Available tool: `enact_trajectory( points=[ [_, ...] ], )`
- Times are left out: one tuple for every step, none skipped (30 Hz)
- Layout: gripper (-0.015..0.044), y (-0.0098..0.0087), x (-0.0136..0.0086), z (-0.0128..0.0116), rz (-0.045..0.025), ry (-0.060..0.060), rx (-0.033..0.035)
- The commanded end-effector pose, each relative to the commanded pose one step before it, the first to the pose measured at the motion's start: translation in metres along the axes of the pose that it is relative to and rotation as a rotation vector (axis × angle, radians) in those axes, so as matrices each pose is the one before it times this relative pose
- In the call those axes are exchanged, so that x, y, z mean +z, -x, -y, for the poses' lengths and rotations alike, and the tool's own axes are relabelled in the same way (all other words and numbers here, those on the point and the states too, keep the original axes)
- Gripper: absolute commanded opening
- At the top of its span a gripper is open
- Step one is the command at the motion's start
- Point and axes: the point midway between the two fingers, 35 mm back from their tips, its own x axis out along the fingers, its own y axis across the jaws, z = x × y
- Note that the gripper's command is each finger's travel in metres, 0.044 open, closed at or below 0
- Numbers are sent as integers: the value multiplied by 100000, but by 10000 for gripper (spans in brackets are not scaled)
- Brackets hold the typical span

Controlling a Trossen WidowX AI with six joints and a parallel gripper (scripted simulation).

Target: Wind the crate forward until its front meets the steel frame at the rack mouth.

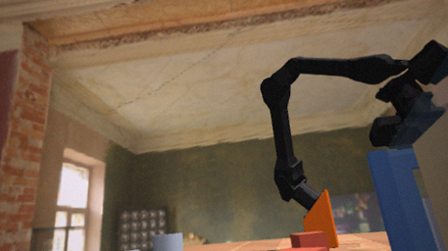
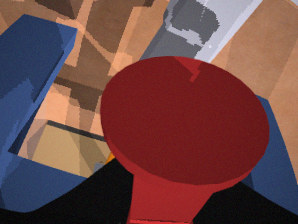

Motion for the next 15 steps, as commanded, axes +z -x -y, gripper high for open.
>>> enact_trajectory(
  points=[
    [0, -152, 80, 2030, 119, 19, -2835],
    [0, -6, -23, 157, -5, -7, -13],
    [0, -4, -14, 96, -3, -4, -8],
    [0, -4, -19, 158, -5, -7, -13],
    [0, -3, -11, 97, -3, -4, -8],
    [0, -3, -16, 158, -4, -7, -13],
    [0, -2, -9, 97, -3, -4, -8],
    [0, -1, -12, 158, -4, -6, -14],
    [0, -1, -7, 98, -3, -4, -8],
    [0, 1, -8, 159, -4, -6, -14],
    [0, 0, -5, 98, -2, -4, -8],
    [0, 2, -4, 159, -4, -6, -14],
    [0, 1, -2, 98, -2, -4, -8],
    [0, 4, -1, 159, -3, -6, -14],
    [0, 2, 0, 98, -2, -4, -9]
  ],
)
